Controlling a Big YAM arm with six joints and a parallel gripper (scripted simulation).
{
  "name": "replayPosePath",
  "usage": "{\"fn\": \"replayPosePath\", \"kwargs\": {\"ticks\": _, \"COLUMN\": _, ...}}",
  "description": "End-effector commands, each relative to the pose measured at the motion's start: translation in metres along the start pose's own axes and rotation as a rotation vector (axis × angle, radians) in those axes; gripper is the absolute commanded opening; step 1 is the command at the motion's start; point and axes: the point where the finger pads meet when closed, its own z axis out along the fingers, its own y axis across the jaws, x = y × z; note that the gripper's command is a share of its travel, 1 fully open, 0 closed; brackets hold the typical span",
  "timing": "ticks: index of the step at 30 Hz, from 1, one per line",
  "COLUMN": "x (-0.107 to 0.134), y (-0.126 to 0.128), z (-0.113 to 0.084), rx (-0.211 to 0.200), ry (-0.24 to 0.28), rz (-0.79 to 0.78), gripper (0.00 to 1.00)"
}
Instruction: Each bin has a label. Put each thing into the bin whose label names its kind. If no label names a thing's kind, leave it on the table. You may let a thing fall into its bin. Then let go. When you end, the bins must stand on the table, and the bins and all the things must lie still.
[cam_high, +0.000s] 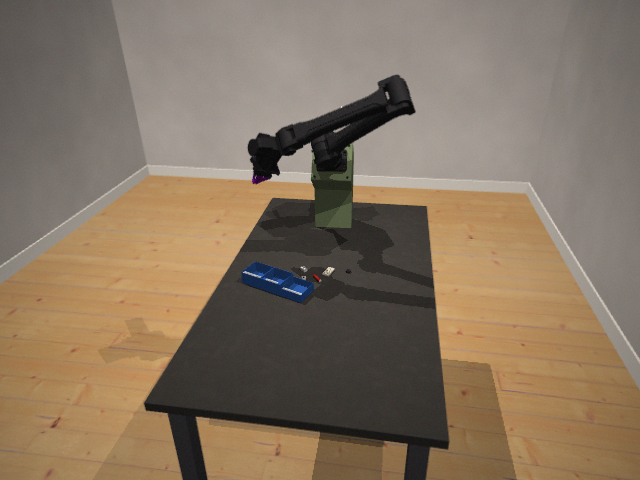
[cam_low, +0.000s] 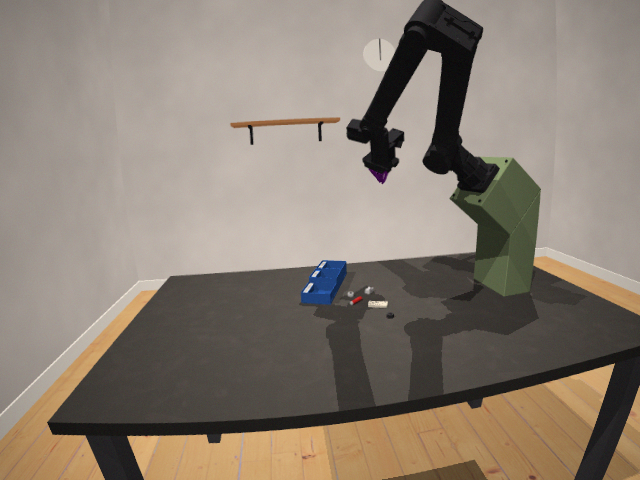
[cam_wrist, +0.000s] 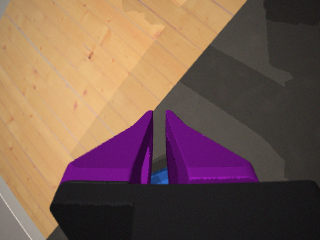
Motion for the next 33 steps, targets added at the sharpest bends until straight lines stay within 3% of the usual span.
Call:
{"fn": "replayPosePath", "kwargs": {"ticks": 1, "x": 0.001, "y": 0.005, "z": -0.002, "rx": -0.009, "ry": 0.001, "rz": -0.002, "gripper": 0.08}}
{"fn": "replayPosePath", "kwargs": {"ticks": 6, "x": 0.001, "y": 0.005, "z": -0.002, "rx": -0.009, "ry": 0.001, "rz": -0.002, "gripper": 0.08}}
{"fn": "replayPosePath", "kwargs": {"ticks": 15, "x": 0.039, "y": -0.026, "z": 0.061, "rx": -0.003, "ry": 0.001, "rz": 0.002, "gripper": 0.08}}
{"fn": "replayPosePath", "kwargs": {"ticks": 17, "x": 0.053, "y": -0.016, "z": 0.073, "rx": -0.026, "ry": 0.010, "rz": 0.001, "gripper": 0.08}}
{"fn": "replayPosePath", "kwargs": {"ticks": 18, "x": 0.053, "y": -0.016, "z": 0.073, "rx": -0.026, "ry": 0.010, "rz": 0.001, "gripper": 0.08}}
{"fn": "replayPosePath", "kwargs": {"ticks": 19, "x": 0.053, "y": -0.034, "z": 0.070, "rx": -0.012, "ry": 0.014, "rz": -0.045, "gripper": 0.08}}
{"fn": "replayPosePath", "kwargs": {"ticks": 21, "x": 0.072, "y": -0.029, "z": 0.056, "rx": -0.013, "ry": 0.041, "rz": -0.163, "gripper": 0.08}}
{"fn": "replayPosePath", "kwargs": {"ticks": 23, "x": 0.072, "y": -0.029, "z": 0.056, "rx": -0.013, "ry": 0.041, "rz": -0.163, "gripper": 0.08}}
{"fn": "replayPosePath", "kwargs": {"ticks": 26, "x": 0.094, "y": -0.028, "z": 0.048, "rx": -0.004, "ry": 0.076, "rz": -0.306, "gripper": 0.08}}
{"fn": "replayPosePath", "kwargs": {"ticks": 28, "x": 0.087, "y": -0.025, "z": 0.048, "rx": 0.001, "ry": 0.084, "rz": -0.372, "gripper": 0.08}}
{"fn": "replayPosePath", "kwargs": {"ticks": 30, "x": 0.107, "y": -0.031, "z": 0.042, "rx": 0.003, "ry": 0.117, "rz": -0.428, "gripper": 0.08}}
{"fn": "replayPosePath", "kwargs": {"ticks": 32, "x": 0.102, "y": -0.043, "z": 0.046, "rx": 0.024, "ry": 0.125, "rz": -0.483, "gripper": 0.08}}
{"fn": "replayPosePath", "kwargs": {"ticks": 33, "x": 0.114, "y": -0.036, "z": 0.039, "rx": 0.004, "ry": 0.139, "rz": -0.513, "gripper": 0.08}}
